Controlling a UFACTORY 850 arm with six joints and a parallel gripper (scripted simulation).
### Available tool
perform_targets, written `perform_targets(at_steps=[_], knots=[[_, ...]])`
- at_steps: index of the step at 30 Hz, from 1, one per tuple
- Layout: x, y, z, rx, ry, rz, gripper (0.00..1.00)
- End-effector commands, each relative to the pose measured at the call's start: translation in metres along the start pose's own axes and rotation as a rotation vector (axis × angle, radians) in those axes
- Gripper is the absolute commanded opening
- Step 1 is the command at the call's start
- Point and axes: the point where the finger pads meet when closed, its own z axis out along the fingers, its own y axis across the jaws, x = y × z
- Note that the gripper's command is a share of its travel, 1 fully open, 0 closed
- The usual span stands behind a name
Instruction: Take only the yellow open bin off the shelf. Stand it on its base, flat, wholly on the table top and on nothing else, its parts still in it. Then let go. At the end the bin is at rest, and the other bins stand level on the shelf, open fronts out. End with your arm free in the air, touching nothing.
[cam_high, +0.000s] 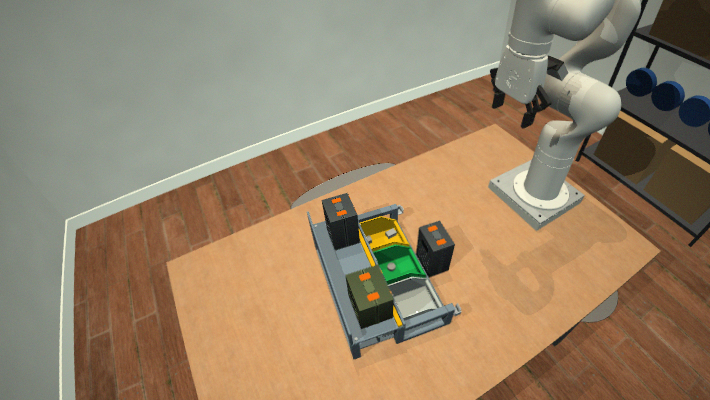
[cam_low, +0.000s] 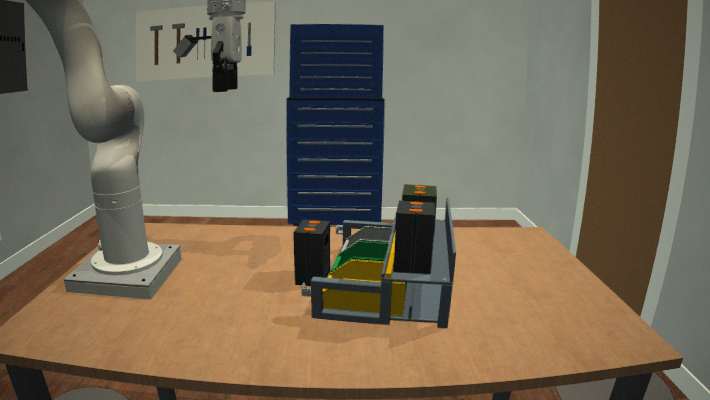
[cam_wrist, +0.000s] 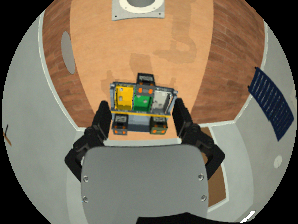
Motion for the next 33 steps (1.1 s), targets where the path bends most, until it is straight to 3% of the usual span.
perform_targets(at_steps=[1, 14, 19, 33], knots=[[-0.0005, -0.0006, -0.0004, 0.000, -0.002, 0.000, 1.00], [-0.0005, -0.0008, -0.0003, 0.000, -0.002, 0.000, 1.00], [-0.0006, -0.0023, 0.0006, 0.000, -0.002, -0.260, 1.00], [-0.0006, -0.0022, 0.0005, 0.000, -0.002, -0.275, 1.00]])
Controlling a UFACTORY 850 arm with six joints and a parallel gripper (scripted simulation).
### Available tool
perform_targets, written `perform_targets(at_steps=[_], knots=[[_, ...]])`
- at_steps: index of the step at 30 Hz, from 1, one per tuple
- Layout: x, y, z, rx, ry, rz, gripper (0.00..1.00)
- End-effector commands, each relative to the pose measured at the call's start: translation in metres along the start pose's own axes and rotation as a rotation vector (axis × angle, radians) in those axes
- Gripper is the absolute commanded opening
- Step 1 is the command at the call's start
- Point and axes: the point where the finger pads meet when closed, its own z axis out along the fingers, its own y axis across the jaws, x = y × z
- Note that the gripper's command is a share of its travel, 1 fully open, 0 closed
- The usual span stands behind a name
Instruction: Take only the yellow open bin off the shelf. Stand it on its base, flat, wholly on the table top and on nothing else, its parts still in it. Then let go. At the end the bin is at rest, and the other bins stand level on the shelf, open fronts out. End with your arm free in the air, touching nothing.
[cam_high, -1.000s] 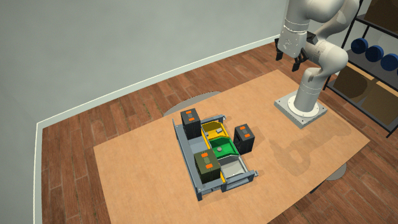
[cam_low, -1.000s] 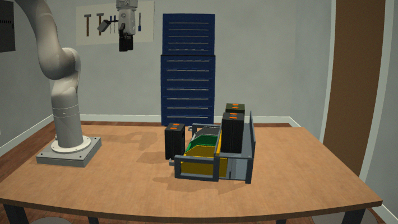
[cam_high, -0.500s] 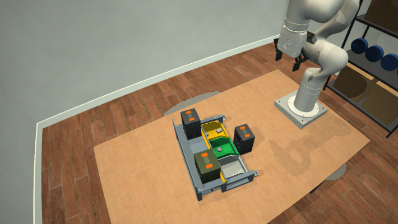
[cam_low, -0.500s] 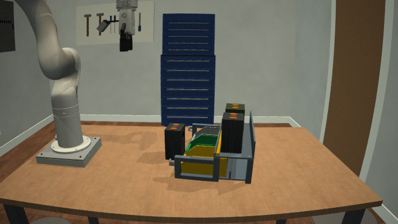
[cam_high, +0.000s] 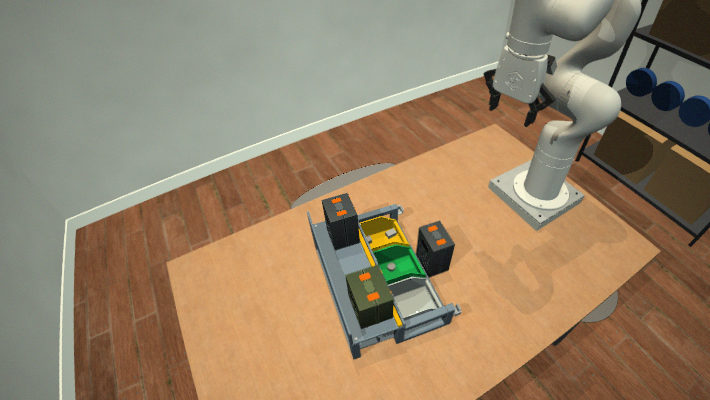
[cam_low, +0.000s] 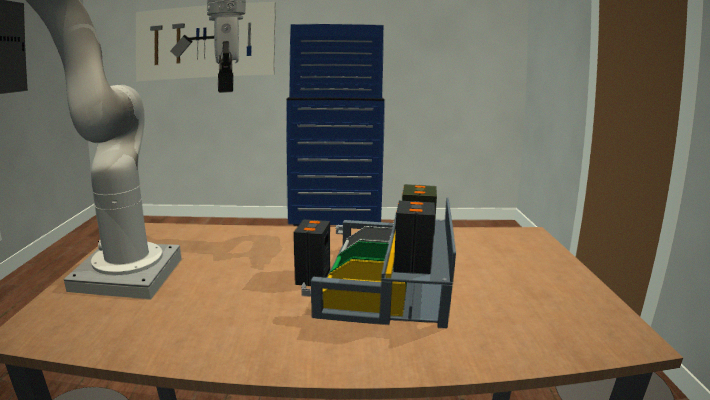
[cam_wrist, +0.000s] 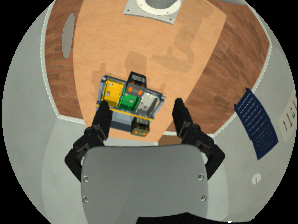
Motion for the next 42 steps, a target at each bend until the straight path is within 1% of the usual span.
perform_targets(at_steps=[1, 15, 20, 32, 37, 42], knots=[[-0.0005, 0.0000, -0.0008, 0.000, -0.002, -0.022, 1.00], [-0.0005, 0.0001, -0.0008, 0.000, -0.002, -0.038, 1.00], [-0.0006, 0.0005, -0.0011, 0.000, -0.002, 0.222, 1.00], [-0.0006, 0.0005, -0.0011, 0.000, -0.002, 0.222, 1.00], [-0.0005, 0.0004, -0.0010, 0.000, -0.002, 0.481, 1.00], [-0.0005, 0.0004, -0.0010, 0.000, -0.002, 0.481, 1.00]])
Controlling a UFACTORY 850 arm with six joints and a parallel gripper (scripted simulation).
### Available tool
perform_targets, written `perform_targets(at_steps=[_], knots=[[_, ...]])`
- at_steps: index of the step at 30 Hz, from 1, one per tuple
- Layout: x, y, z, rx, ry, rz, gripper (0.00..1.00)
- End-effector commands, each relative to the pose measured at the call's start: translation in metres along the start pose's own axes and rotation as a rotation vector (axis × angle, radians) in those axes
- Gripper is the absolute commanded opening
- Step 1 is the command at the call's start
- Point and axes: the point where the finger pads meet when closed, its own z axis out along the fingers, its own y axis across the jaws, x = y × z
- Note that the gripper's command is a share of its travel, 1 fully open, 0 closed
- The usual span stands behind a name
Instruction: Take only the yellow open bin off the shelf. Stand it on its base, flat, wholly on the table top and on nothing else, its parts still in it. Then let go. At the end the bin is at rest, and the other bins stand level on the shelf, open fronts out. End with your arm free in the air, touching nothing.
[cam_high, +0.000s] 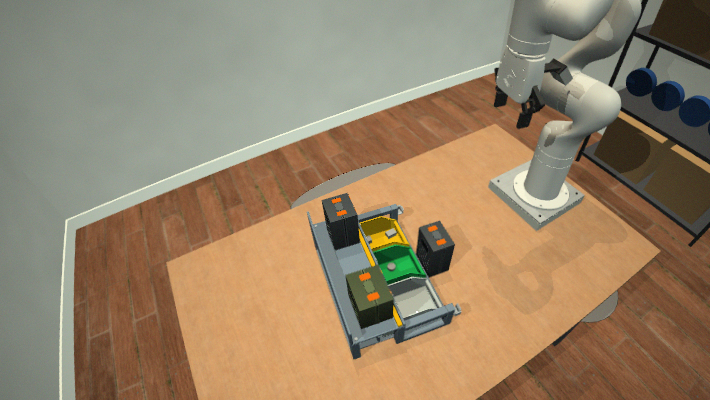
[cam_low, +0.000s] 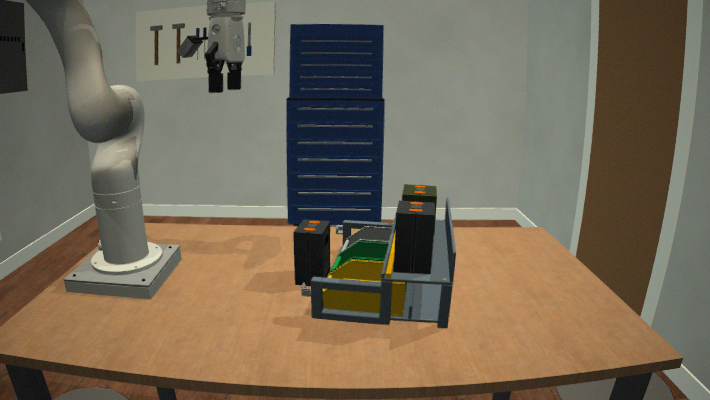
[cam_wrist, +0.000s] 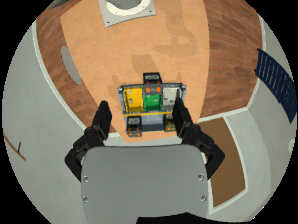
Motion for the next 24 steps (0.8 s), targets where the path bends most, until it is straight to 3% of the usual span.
perform_targets(at_steps=[1, 7, 12, 24], knots=[[-0.0004, 0.0002, -0.0007, 0.005, -0.003, 0.019, 1.00], [-0.0004, 0.0002, -0.0007, 0.005, -0.003, 0.019, 1.00], [-0.0004, 0.0001, -0.0007, 0.005, -0.003, 0.278, 1.00], [-0.0004, 0.0001, -0.0007, 0.005, -0.003, 0.278, 1.00]])
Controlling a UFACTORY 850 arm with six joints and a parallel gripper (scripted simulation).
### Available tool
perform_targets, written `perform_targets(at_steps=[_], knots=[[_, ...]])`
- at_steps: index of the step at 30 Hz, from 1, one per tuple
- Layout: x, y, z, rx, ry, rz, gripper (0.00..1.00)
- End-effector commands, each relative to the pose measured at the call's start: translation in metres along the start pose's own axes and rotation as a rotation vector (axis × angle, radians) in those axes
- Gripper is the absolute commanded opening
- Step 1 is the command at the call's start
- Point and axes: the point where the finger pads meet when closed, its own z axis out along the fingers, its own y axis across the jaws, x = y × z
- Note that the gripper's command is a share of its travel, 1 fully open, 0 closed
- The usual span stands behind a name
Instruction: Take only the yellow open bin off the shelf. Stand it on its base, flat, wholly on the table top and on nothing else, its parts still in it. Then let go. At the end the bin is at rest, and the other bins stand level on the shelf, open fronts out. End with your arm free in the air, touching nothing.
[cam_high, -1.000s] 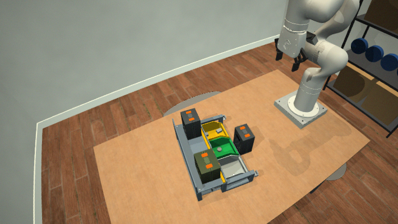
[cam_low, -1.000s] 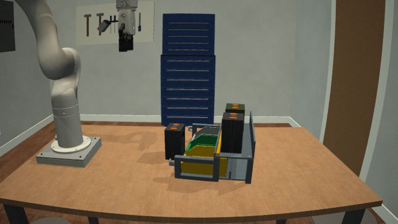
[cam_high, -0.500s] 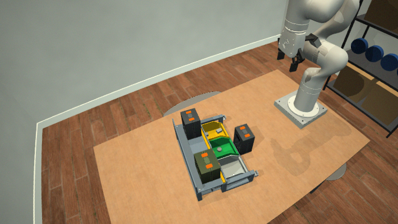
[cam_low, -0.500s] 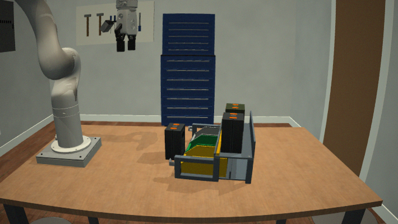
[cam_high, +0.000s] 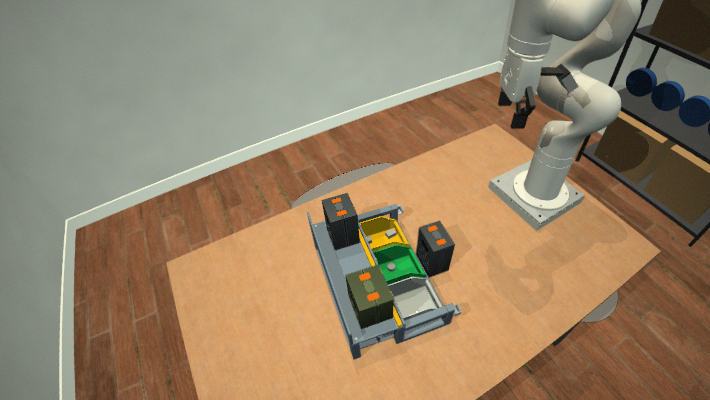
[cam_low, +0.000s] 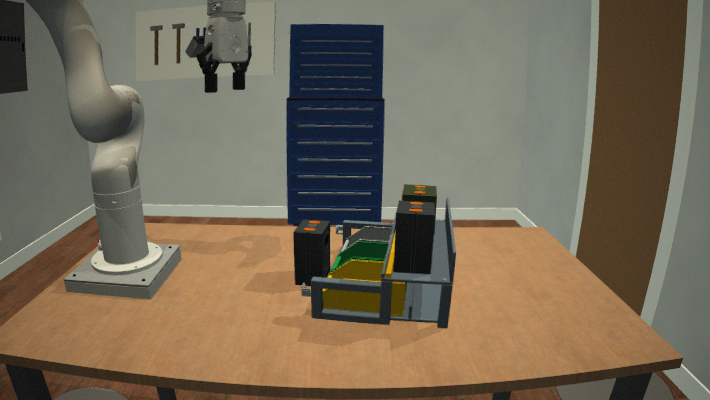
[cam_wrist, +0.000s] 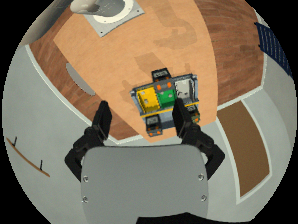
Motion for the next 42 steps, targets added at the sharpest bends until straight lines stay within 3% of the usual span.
perform_targets(at_steps=[1, 5, 17, 22, 34, 39, 42], knots=[[-0.0004, 0.0002, -0.0007, -0.001, -0.001, 0.052, 1.00], [-0.0004, 0.0002, -0.0007, -0.001, -0.001, 0.260, 1.00], [-0.0004, 0.0002, -0.0007, -0.001, -0.001, 0.260, 1.00], [-0.0004, 0.0002, -0.0007, -0.001, -0.001, 0.519, 1.00], [-0.0004, 0.0002, -0.0007, -0.001, -0.001, 0.519, 1.00], [-0.0004, 0.0002, -0.0007, -0.001, -0.001, 0.778, 1.00], [-0.0004, 0.0002, -0.0007, -0.001, -0.001, 0.778, 1.00]])
